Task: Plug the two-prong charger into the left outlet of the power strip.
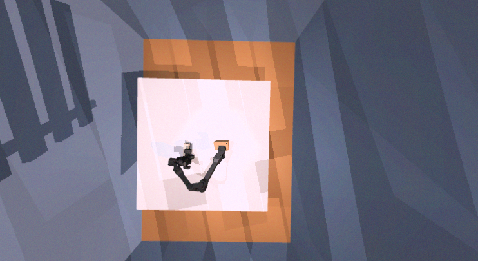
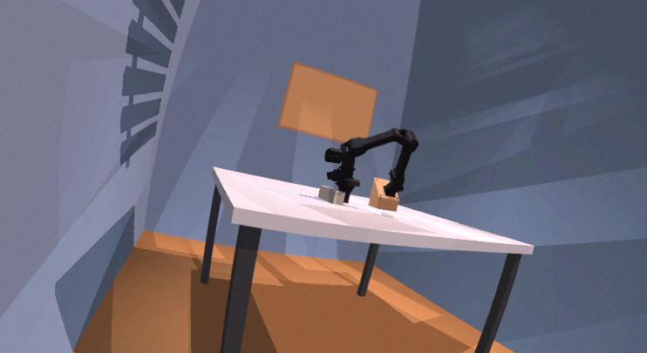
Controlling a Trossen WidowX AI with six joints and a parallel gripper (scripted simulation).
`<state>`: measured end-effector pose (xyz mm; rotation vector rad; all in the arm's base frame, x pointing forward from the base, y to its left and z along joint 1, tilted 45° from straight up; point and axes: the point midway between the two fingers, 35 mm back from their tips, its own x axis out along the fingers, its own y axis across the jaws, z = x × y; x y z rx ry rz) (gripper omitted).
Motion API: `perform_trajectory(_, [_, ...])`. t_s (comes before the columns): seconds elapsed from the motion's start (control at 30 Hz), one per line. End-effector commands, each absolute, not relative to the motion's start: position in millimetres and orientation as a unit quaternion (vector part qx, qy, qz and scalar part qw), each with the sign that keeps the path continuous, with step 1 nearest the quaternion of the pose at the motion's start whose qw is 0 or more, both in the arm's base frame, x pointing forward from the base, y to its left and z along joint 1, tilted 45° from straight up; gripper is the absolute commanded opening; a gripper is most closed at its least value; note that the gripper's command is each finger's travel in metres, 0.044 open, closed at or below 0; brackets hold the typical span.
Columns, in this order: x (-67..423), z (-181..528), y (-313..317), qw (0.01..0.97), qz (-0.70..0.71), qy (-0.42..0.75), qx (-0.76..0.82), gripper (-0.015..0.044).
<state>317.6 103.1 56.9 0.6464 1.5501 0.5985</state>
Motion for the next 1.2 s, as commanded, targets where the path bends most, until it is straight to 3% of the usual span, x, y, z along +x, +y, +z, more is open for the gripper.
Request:
perform_trajectory(0.0, [322.0,57.2,103.4,0.637,0.264,0.669,0.279,0.0000])
perform_trajectory(1.17, [324.5,58.1,102.2,0.637,0.264,0.668,0.279,0.0000])
